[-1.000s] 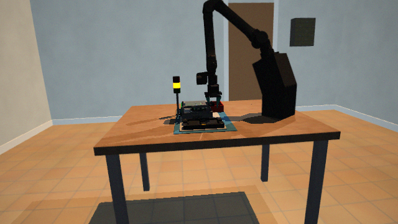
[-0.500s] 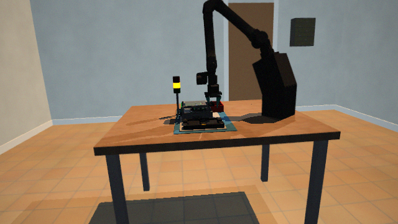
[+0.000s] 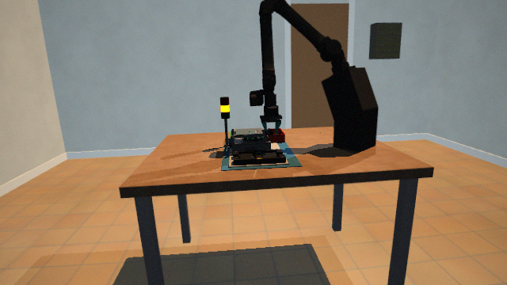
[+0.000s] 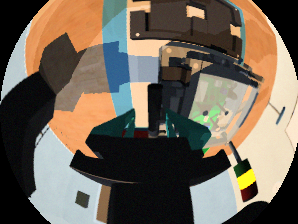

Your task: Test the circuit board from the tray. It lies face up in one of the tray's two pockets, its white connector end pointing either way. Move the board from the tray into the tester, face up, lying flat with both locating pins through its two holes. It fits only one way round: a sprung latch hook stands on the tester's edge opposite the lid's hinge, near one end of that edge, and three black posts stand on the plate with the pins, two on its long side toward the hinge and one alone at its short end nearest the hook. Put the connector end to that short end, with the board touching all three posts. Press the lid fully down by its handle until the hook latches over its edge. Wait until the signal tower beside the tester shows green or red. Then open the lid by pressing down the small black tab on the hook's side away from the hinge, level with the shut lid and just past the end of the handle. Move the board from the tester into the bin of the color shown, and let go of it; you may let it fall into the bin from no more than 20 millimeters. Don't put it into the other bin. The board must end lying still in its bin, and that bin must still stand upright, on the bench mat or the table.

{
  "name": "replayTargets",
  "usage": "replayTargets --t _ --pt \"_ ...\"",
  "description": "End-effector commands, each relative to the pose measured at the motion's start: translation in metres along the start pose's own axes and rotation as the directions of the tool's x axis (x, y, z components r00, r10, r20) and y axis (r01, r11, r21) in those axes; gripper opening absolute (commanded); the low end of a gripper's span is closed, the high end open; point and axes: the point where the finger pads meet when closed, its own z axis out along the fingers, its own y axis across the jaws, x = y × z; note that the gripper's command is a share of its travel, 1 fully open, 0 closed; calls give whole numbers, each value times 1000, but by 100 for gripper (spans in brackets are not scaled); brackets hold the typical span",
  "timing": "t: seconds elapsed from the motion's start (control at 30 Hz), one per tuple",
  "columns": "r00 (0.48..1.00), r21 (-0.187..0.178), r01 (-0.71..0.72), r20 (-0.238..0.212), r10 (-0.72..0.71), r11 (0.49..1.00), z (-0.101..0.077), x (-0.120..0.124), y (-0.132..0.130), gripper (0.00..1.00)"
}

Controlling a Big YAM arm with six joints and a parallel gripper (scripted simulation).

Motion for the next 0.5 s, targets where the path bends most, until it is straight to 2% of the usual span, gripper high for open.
replayTargets --t 0.0,0.2,0.27,0.47 --pt "1000 27 0 5 0 1000 -25 -5 -10 48" --pt "1000 28 -1 5 1 1000 -58 -5 -9 48" --pt "1000 28 -1 5 1 1000 -58 -5 -9 48" --pt "1000 28 -1 6 1 1000 -90 -5 -8 48"
